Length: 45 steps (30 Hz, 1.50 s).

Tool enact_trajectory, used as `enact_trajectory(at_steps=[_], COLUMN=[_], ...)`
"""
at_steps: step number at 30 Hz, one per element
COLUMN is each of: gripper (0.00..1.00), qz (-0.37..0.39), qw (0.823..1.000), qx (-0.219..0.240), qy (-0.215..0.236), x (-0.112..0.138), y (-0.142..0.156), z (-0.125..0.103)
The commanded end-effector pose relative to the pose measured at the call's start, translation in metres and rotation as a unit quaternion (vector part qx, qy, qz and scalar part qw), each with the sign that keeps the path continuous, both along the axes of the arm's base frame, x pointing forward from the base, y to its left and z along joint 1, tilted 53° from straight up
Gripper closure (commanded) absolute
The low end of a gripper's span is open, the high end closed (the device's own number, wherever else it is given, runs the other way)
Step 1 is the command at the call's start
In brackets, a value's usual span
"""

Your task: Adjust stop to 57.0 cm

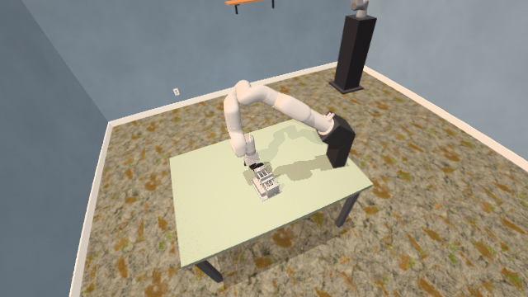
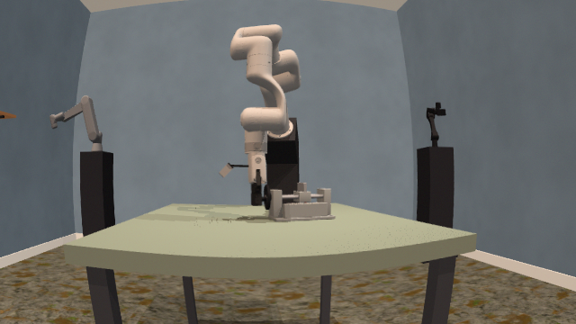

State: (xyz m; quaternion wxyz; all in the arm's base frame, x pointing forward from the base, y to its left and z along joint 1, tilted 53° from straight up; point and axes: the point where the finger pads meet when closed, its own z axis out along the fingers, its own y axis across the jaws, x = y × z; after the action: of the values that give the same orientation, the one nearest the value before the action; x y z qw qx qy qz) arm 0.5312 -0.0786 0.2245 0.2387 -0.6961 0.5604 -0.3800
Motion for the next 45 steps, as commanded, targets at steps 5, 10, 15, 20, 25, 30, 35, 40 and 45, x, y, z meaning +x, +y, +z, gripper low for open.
enact_trajectory(at_steps=[5,10,15,20,25,30,35,40,45], gripper=[0.94,0.94,0.94,0.94,0.94,0.94,0.94,0.94,0.94], qz=[0.0,0.001,0.001,0.001,0.001,0.001,0.001,0.001,0.001], qw=[1.0,1.0,1.0,1.0,1.0,1.0,1.0,1.0,1.0], qx=[0.001,0.001,0.001,0.001,0.001,0.001,0.001,0.001,0.001], qy=[0.001,0.001,0.001,0.001,0.001,0.001,0.001,0.001,0.001], x=[0.002,0.005,0.005,-0.003,-0.013,-0.019,-0.025,-0.027,-0.031], y=[-0.001,-0.003,-0.008,-0.011,-0.014,-0.015,-0.015,-0.015,-0.016], z=[-0.004,-0.01,-0.029,-0.04,-0.046,-0.047,-0.047,-0.047,-0.046])
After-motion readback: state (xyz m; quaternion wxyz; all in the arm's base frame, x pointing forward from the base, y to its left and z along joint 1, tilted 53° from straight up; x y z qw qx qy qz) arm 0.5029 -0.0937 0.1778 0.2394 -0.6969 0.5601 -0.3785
